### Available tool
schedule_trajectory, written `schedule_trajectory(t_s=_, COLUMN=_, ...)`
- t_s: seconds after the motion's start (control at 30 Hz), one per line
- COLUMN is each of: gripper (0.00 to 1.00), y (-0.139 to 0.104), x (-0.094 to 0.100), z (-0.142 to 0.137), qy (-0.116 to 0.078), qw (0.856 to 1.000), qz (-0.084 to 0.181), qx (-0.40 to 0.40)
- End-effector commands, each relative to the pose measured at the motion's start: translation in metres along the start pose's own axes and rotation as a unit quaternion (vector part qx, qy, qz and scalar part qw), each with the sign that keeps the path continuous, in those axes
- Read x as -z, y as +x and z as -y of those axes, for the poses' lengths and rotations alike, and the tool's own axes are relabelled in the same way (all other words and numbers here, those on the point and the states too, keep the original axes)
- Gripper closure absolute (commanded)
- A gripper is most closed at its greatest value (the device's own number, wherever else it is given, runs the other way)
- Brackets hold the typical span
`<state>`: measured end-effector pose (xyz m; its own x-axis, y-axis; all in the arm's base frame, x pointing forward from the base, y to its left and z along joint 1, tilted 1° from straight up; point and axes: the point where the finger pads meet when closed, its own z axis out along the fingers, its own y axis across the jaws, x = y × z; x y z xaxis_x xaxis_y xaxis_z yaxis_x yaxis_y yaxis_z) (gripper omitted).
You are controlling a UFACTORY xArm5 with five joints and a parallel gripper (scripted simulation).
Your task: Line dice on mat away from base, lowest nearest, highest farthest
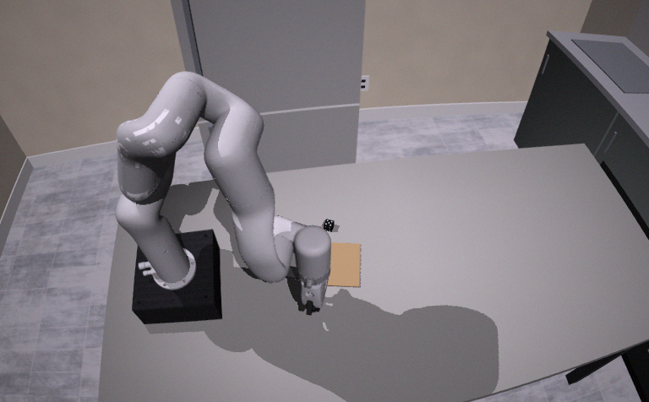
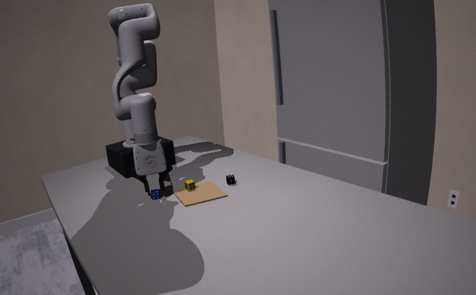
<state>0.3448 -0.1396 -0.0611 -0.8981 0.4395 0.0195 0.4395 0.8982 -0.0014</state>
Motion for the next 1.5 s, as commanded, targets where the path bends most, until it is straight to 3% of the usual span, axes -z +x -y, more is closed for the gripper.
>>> schedule_trajectory(t_s=0.0, gripper=0.58, y=-0.002, x=-0.004, z=0.0, qy=0.0, qw=1.0, qz=0.002, qx=0.0)
schedule_trajectory(t_s=0.33, gripper=0.58, y=-0.002, x=-0.015, z=0.0, qy=0.0, qw=1.0, qz=0.002, qx=0.0)
schedule_trajectory(t_s=1.47, gripper=0.58, y=-0.002, x=-0.015, z=0.0, qy=0.0, qw=1.0, qz=0.002, qx=0.0)
